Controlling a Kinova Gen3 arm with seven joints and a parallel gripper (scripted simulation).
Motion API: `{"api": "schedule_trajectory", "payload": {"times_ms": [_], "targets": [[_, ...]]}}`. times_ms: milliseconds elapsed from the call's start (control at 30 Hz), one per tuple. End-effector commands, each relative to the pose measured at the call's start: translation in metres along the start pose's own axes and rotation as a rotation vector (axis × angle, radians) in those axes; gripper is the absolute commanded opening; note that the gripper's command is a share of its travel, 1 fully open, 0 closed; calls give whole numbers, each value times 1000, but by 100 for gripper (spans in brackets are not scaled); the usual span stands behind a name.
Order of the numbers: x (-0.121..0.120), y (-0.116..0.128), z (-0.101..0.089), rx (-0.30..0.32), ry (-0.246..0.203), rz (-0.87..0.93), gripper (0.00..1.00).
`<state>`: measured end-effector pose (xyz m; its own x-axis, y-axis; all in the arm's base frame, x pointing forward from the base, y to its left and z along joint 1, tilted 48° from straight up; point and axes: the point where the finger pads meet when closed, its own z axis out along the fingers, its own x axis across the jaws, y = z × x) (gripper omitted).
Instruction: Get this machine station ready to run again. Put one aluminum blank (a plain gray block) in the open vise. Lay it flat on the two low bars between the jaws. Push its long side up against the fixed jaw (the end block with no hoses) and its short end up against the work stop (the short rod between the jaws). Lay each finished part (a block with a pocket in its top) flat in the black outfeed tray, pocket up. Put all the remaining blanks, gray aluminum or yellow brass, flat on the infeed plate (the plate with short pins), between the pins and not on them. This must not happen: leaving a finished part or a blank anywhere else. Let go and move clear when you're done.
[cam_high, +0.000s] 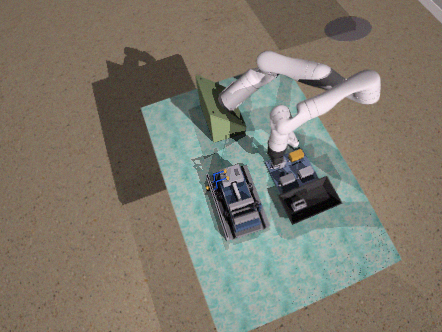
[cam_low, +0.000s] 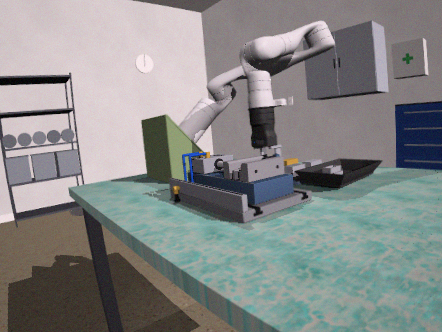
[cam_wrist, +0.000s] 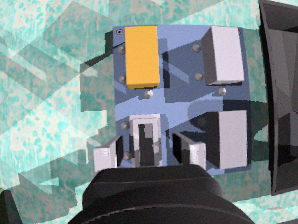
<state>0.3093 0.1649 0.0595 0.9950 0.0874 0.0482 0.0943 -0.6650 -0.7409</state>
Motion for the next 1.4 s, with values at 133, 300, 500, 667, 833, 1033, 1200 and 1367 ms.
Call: {"api": "schedule_trajectory", "payload": {"times_ms": [133,300,500,667,833,1033,1200,1367], "targets": [[-1,0,1,-2,0,-9,100],[-1,0,1,-2,0,-9,0],[-1,0,1,-2,0,-10,0],[-1,0,1,-2,0,-10,0],[-1,0,1,-2,0,-10,0],[-1,0,1,-2,0,-10,0],[-1,0,1,-2,0,-10,0],[-1,0,1,-2,0,-10,0]]}}
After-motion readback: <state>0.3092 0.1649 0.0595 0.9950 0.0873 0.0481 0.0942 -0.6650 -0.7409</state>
